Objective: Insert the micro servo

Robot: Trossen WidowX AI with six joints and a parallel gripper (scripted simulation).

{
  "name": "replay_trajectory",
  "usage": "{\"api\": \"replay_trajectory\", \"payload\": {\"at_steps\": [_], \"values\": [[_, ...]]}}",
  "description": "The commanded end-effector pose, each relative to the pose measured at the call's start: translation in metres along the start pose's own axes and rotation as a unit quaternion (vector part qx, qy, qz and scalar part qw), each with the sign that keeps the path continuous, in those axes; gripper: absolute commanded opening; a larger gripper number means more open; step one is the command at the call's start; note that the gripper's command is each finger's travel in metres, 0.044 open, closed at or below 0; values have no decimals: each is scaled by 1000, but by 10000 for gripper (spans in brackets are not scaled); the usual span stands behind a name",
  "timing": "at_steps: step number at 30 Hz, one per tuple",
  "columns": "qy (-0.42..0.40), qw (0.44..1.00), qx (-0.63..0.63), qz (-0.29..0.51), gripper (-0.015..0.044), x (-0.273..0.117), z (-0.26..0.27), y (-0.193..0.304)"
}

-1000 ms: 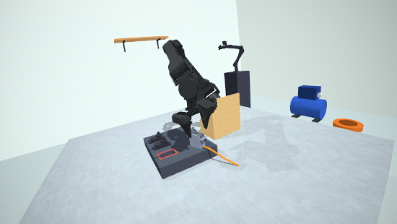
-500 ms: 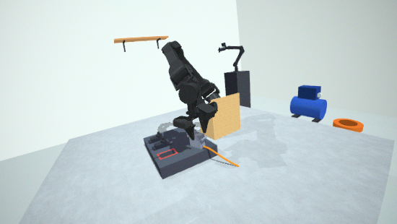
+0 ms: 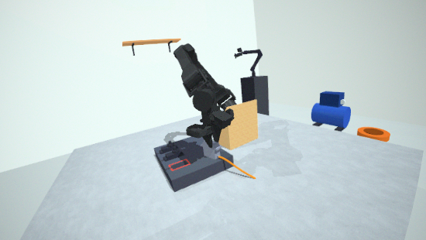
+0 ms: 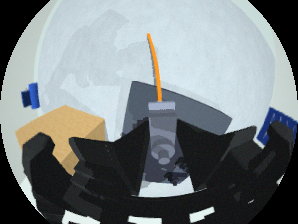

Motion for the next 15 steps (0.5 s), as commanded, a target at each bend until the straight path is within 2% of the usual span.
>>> {"api": "replay_trajectory", "payload": {"at_steps": [1, 5, 15], "values": [[1, 1000, 1, -1, 0, -12, -1, 0], [1, 1000, 1, -1, 0, -27, 6, 5], [1, 1000, 1, -1, 0, -28, -4, 7]]}}
Point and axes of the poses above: the point midway between the two fingers, 35 mm back from their tips, its own x axis out along the fingers, its own z axis across the jaws, y = z × x, the point moved 4 cm from there along -x, back along the fingers, and after that the axes turned 13 degrees about x, right-handed, at the moved point
